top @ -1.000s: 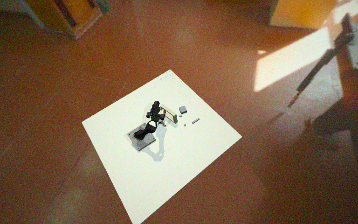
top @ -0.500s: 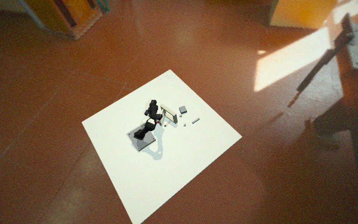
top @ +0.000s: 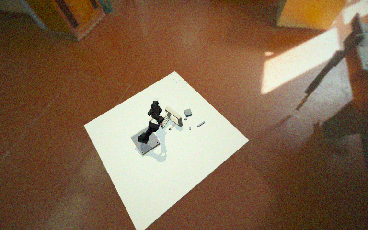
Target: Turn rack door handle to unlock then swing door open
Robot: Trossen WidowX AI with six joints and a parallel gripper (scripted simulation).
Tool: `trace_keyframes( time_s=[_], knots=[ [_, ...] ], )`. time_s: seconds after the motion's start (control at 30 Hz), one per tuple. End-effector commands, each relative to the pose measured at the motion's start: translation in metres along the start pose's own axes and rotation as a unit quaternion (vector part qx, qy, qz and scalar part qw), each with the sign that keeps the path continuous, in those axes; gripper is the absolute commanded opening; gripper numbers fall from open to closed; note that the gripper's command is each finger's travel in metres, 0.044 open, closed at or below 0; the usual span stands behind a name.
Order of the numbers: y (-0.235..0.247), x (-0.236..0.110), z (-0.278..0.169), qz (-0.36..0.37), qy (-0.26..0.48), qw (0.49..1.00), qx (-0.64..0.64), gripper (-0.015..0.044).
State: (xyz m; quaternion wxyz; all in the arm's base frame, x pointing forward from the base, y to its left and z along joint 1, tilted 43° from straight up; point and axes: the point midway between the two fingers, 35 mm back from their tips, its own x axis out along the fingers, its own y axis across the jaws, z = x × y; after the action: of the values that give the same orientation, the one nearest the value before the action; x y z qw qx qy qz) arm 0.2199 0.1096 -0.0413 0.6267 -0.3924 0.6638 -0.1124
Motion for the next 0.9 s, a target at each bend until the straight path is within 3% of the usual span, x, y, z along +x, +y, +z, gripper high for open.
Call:
trace_keyframes(
  time_s=[0.0, 0.33, 0.83, 0.87],
  knots=[
    [0.006, 0.0, 0.003, 0.001, 0.0, 0.999, 0.041, 0.0023],
    [0.025, 0.0, 0.009, 0.001, 0.0, 0.993, 0.118, 0.0023],
    [0.026, 0.0, 0.009, 0.002, 0.0, 0.993, 0.121, 0.0023],
    [0.026, 0.0, 0.009, 0.002, 0.0, 0.993, 0.121, 0.0049]
  ],
)
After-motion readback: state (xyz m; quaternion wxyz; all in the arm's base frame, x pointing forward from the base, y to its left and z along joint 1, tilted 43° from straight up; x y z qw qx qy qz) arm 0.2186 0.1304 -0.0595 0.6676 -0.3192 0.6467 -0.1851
